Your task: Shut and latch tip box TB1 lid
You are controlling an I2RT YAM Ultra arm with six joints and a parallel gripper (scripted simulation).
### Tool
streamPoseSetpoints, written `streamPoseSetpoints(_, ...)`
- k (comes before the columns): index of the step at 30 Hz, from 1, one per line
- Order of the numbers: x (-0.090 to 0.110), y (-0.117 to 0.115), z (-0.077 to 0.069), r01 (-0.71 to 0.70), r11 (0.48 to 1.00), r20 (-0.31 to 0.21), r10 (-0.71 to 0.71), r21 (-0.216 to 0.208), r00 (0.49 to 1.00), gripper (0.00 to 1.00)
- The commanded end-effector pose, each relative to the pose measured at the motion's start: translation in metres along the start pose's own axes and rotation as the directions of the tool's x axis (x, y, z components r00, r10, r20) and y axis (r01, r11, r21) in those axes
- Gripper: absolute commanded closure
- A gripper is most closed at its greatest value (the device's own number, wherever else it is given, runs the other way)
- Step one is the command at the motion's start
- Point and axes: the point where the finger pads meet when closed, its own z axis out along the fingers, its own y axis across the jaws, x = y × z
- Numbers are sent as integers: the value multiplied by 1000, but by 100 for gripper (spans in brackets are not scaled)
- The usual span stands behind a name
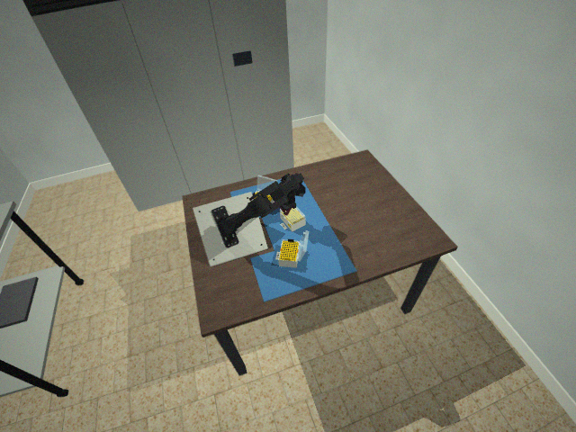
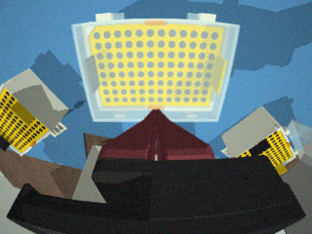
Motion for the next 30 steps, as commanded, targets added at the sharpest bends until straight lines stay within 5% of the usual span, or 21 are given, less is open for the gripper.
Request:
streamPoseSetpoints(1,-4,0,-3,-4,1000,16,4,0,1000,100)
streamPoseSetpoints(30,-4,0,6,-4,1000,16,4,0,1000,100)
